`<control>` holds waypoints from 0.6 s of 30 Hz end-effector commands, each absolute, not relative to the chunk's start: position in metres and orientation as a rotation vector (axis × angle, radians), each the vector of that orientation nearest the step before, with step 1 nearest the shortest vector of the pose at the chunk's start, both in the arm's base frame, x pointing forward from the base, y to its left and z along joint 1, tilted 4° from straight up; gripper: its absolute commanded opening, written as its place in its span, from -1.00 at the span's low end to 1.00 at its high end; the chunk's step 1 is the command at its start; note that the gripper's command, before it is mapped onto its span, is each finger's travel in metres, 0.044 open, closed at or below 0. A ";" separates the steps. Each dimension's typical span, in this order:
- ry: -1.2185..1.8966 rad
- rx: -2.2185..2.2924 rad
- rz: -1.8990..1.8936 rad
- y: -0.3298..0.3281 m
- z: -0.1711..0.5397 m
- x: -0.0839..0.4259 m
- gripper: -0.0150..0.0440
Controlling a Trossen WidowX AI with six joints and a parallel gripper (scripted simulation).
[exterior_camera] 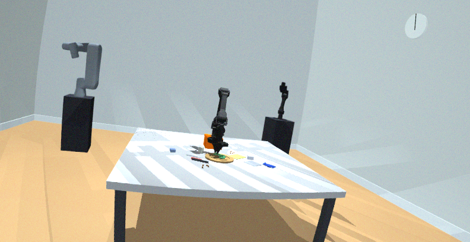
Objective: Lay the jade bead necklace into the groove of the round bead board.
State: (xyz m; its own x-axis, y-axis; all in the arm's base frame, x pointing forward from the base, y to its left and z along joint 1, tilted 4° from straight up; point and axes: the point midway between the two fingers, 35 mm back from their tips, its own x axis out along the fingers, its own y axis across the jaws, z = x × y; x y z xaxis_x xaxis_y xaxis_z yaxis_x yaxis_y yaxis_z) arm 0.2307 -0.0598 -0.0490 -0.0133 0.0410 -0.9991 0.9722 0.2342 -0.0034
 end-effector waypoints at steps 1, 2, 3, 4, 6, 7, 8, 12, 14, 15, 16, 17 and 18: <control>1.359 1.057 -1.031 -0.059 -0.053 0.227 -0.08; 1.359 1.057 -1.031 -0.059 -0.053 0.227 -0.08; 1.359 1.057 -1.031 -0.059 -0.053 0.227 -0.08; 1.359 1.057 -1.031 -0.059 -0.053 0.227 -0.08; 1.359 1.057 -1.031 -0.059 -0.053 0.227 -0.08; 1.359 1.057 -1.031 -0.059 -0.053 0.227 -0.08; 1.359 1.057 -1.031 -0.059 -0.053 0.227 -0.08; 1.355 1.058 -1.022 -0.059 -0.051 0.229 -0.44; 1.355 1.058 -1.022 -0.059 -0.051 0.229 -0.49; 1.355 1.058 -1.022 -0.059 -0.051 0.229 -0.49; 1.355 1.058 -1.022 -0.059 -0.051 0.229 -0.49; 1.355 1.058 -1.022 -0.059 -0.051 0.229 -0.49; 1.355 1.058 -1.022 -0.059 -0.051 0.229 -0.49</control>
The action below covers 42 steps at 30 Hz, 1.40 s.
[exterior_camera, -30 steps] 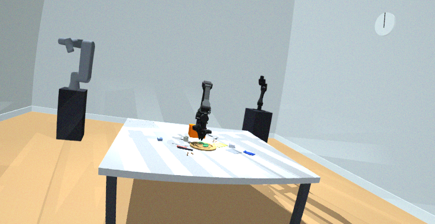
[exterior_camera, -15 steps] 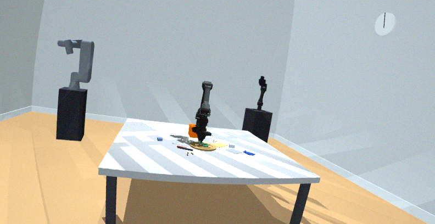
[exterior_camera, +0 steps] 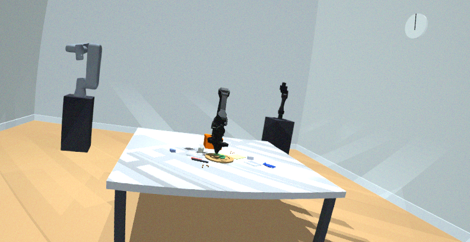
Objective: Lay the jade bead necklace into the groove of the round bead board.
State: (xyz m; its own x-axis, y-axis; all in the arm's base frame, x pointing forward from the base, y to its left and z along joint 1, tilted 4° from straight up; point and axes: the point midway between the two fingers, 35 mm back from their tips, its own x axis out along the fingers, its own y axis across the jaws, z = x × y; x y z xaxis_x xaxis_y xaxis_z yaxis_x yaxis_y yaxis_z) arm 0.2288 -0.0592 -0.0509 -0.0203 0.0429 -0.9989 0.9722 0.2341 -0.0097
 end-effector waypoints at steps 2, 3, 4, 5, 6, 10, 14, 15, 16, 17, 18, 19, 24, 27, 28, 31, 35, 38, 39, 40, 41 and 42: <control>1.355 1.058 -1.022 -0.059 -0.051 0.229 -0.49; 1.355 1.058 -1.022 -0.059 -0.051 0.229 -0.49; 1.355 1.058 -1.022 -0.059 -0.051 0.229 -0.49; 1.355 1.058 -1.022 -0.059 -0.051 0.229 -0.49; 1.355 1.058 -1.022 -0.059 -0.051 0.229 -0.49; 1.355 1.058 -1.022 -0.059 -0.051 0.229 -0.49; 1.355 1.058 -1.022 -0.059 -0.051 0.229 -0.49; 1.355 1.058 -1.022 -0.059 -0.051 0.229 -0.49; 1.355 1.058 -1.022 -0.059 -0.051 0.229 -0.49; 1.355 1.058 -1.022 -0.059 -0.051 0.229 -0.49; 1.355 1.058 -1.022 -0.059 -0.051 0.229 -0.49; 1.355 1.058 -1.022 -0.059 -0.051 0.229 -0.49; 1.357 1.058 -1.025 -0.059 -0.049 0.228 -0.49; 1.359 1.057 -1.031 -0.059 -0.045 0.227 -0.49; 1.359 1.057 -1.031 -0.059 -0.045 0.227 -0.49; 1.359 1.057 -1.031 -0.059 -0.045 0.228 -0.49; 1.359 1.058 -1.031 -0.056 -0.045 0.234 -0.49; 1.359 1.058 -1.031 -0.056 -0.046 0.234 -0.49; 1.359 1.058 -1.031 -0.056 -0.047 0.234 -0.49; 1.359 1.058 -1.031 -0.056 -0.049 0.234 -0.49; 1.359 1.058 -1.031 -0.056 -0.050 0.234 -0.49; 1.359 1.058 -1.031 -0.056 -0.052 0.234 -0.49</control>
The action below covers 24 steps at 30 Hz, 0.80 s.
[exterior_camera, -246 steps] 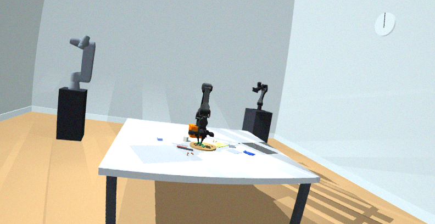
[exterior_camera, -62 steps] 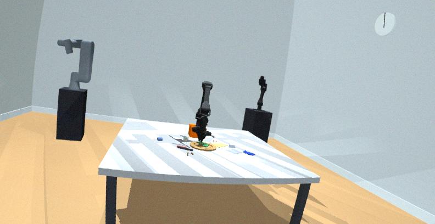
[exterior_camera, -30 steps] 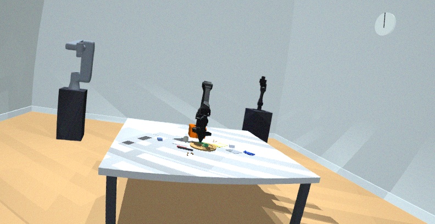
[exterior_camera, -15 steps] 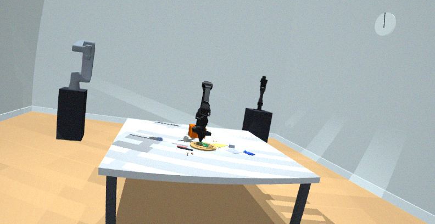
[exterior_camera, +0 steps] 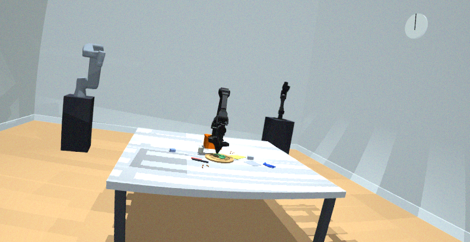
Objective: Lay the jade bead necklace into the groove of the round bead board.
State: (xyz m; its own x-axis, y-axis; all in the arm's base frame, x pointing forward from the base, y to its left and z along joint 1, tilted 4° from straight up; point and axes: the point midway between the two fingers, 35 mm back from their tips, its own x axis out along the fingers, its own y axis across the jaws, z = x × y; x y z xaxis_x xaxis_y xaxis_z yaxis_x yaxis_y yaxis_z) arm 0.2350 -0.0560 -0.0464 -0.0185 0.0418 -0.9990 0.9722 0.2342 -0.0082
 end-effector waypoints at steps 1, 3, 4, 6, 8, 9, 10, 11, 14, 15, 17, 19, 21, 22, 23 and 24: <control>1.359 1.058 -1.031 -0.056 -0.052 0.234 -0.49; 1.359 1.058 -1.031 -0.056 -0.053 0.234 -0.49; 1.359 1.058 -1.031 -0.056 -0.053 0.234 -0.49; 1.359 1.058 -1.031 -0.056 -0.053 0.234 -0.49; 1.359 1.058 -1.031 -0.056 -0.053 0.234 -0.49; 1.359 1.058 -1.031 -0.056 -0.053 0.234 -0.49; 1.359 1.058 -1.031 -0.056 -0.053 0.234 -0.49; 1.359 1.058 -1.031 -0.056 -0.053 0.234 -0.49; 1.350 1.058 -1.020 -0.056 -0.050 0.237 -0.31; 1.350 1.058 -1.020 -0.056 -0.050 0.237 -0.22; 1.350 1.058 -1.020 -0.056 -0.050 0.237 -0.05; 1.350 1.058 -1.020 -0.056 -0.050 0.237 0.13; 1.350 1.058 -1.020 -0.056 -0.050 0.237 0.31; 1.350 1.058 -1.020 -0.056 -0.050 0.237 0.40; 1.350 1.058 -1.020 -0.056 -0.050 0.237 0.49; 1.350 1.058 -1.020 -0.056 -0.050 0.237 0.58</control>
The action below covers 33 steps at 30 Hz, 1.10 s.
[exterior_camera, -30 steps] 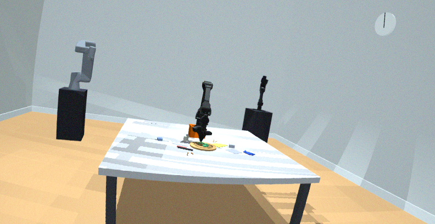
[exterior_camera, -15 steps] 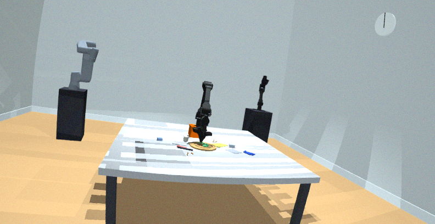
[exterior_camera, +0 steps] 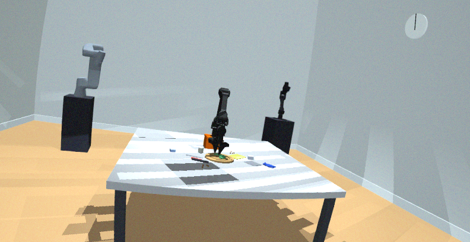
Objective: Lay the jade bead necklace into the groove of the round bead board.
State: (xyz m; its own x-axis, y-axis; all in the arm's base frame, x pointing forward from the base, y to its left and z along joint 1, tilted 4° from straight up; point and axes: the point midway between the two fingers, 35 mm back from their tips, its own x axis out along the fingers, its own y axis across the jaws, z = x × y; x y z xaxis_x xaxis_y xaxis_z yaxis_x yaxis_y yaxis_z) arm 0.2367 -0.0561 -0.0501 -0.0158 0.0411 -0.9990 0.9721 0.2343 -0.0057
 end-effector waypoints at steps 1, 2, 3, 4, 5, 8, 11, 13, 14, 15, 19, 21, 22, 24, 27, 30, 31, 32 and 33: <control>1.351 1.058 -1.021 -0.056 -0.050 0.236 0.67; 1.353 1.058 -1.023 -0.056 -0.048 0.236 0.75; 1.356 1.058 -1.027 -0.056 -0.046 0.235 0.84; 1.358 1.058 -1.030 -0.056 -0.045 0.234 0.93; 1.359 1.057 -1.025 -0.056 -0.049 0.235 1.00; 1.359 1.057 -1.025 -0.056 -0.049 0.235 1.00; 1.359 1.057 -1.025 -0.056 -0.049 0.235 1.00; 1.359 1.057 -1.025 -0.056 -0.049 0.235 1.00; 1.359 1.057 -1.025 -0.056 -0.049 0.235 1.00; 1.359 1.057 -1.025 -0.056 -0.049 0.235 1.00; 1.359 1.057 -1.025 -0.056 -0.049 0.235 1.00; 1.359 1.057 -1.025 -0.056 -0.049 0.235 1.00; 1.359 1.057 -1.025 -0.056 -0.049 0.235 1.00; 1.359 1.057 -1.025 -0.056 -0.049 0.235 1.00; 1.359 1.057 -1.025 -0.056 -0.049 0.235 1.00; 1.359 1.057 -1.025 -0.056 -0.049 0.235 1.00; 1.359 1.057 -1.025 -0.056 -0.049 0.235 1.00; 1.359 1.057 -1.025 -0.056 -0.049 0.235 1.00; 1.359 1.057 -1.025 -0.056 -0.049 0.235 1.00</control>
State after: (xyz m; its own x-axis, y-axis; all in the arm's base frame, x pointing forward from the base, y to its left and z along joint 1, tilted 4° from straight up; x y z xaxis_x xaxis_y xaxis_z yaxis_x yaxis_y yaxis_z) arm 0.2346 -0.0557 -0.0486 -0.0243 0.0433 -0.9988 0.9722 0.2338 -0.0135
